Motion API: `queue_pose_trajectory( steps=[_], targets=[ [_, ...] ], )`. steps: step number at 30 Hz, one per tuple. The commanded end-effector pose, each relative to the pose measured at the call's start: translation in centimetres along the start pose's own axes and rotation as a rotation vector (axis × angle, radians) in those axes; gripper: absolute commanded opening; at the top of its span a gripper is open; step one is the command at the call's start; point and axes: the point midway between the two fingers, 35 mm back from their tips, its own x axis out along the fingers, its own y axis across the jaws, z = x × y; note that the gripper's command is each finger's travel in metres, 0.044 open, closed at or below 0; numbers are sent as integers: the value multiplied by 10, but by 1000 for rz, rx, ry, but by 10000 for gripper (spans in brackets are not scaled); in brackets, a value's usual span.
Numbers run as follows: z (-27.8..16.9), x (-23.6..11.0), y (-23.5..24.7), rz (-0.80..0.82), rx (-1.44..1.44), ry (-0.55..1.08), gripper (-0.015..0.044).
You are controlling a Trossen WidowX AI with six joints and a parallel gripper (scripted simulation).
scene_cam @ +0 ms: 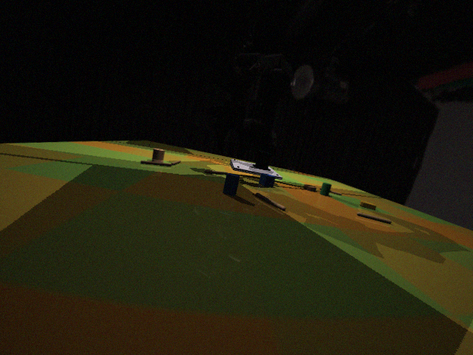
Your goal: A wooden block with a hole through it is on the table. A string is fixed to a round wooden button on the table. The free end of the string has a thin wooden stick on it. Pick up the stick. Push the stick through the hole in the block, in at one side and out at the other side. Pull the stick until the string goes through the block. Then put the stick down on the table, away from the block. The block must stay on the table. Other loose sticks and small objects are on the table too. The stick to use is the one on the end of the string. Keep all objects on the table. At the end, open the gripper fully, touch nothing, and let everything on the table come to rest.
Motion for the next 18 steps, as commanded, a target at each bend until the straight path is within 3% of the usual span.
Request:
queue_pose_trajectory(
  steps=[1,12,18],
  targets=[
    [1,-1,0,5,22,-1,414],
    [1,-1,0,5,22,-1,125],
    [1,-1,0,5,22,-1,125]
  ],
)
